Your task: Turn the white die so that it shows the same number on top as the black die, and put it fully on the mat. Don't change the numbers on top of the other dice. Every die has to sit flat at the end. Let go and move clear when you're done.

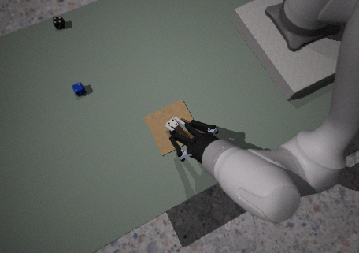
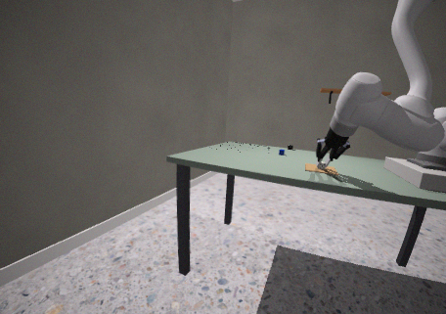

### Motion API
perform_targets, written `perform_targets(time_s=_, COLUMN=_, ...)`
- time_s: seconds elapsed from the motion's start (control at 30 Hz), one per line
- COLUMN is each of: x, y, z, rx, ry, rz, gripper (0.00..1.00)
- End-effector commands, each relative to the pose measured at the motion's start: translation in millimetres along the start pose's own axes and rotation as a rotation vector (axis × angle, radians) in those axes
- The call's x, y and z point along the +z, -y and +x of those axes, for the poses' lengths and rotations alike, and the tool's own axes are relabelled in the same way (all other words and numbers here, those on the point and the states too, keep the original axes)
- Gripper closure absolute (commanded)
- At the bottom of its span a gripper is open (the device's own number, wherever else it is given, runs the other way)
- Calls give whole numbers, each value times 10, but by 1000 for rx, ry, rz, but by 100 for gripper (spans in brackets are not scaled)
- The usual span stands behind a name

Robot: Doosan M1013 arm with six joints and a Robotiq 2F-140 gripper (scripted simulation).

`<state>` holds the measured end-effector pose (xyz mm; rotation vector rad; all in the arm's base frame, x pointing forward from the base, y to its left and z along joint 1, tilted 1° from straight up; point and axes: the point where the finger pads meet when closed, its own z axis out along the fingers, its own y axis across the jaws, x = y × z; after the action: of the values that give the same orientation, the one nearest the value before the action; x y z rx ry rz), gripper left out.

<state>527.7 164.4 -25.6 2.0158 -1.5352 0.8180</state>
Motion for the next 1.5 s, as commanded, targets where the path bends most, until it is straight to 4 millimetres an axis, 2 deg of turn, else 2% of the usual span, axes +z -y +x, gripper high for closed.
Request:
perform_targets(time_s=0.0, x=9, y=-18, z=-13, rx=-7, ry=-1, rz=4, gripper=76)
perform_targets(time_s=0.73, x=-451, y=-17, z=447, rx=-7, ry=-1, rz=4, gripper=76)
perform_targets(time_s=1.47, x=-470, y=-17, z=465, rx=-7, ry=-1, rz=4, gripper=76)
